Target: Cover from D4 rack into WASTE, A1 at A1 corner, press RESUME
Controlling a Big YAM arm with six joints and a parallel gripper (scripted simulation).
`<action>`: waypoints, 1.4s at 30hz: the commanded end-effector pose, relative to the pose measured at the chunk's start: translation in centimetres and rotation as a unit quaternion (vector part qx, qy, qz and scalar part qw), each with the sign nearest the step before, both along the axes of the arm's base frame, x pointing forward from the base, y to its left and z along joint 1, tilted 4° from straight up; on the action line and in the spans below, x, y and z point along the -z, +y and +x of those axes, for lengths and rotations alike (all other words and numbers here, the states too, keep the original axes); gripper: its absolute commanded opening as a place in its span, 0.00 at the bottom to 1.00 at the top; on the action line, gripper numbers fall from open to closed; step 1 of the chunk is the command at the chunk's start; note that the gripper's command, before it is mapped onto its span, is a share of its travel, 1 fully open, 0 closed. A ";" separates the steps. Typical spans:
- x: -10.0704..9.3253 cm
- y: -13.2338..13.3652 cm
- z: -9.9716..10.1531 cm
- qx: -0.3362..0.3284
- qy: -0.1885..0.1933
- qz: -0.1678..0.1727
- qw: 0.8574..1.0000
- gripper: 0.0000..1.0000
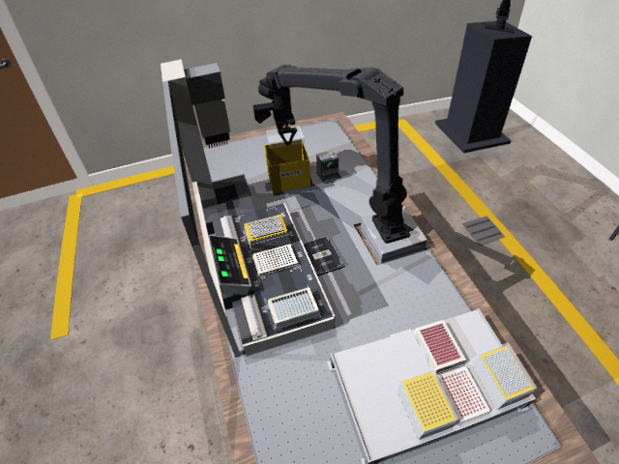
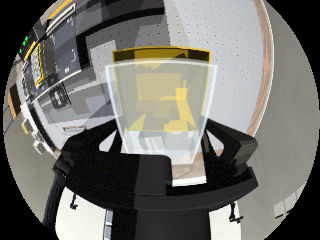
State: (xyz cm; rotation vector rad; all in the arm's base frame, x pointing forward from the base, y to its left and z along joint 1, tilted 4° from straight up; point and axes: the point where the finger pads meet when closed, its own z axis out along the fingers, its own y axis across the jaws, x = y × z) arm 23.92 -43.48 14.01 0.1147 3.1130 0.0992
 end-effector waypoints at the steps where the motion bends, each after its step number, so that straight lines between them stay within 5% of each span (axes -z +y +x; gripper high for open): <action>1: 0.9 -0.2 1.0 -0.002 -0.003 -0.004 1.000 0.00; 9: 1.9 -0.1 1.1 -0.002 -0.003 -0.004 1.000 0.00; 10: 0.8 -0.3 1.2 -0.003 -0.010 -0.017 1.000 0.00; 24: 4.4 0.0 1.2 -0.002 -0.003 -0.004 1.000 0.00; 27: 3.0 -0.2 1.3 -0.003 -0.012 -0.019 1.000 0.00; 35: 5.9 0.2 1.2 -0.002 -0.003 -0.004 1.000 0.00; 39: 3.3 -1.1 1.9 -0.003 -0.019 -0.033 0.999 0.00; 42: 4.1 -1.0 1.2 0.000 -0.012 -0.021 1.000 0.00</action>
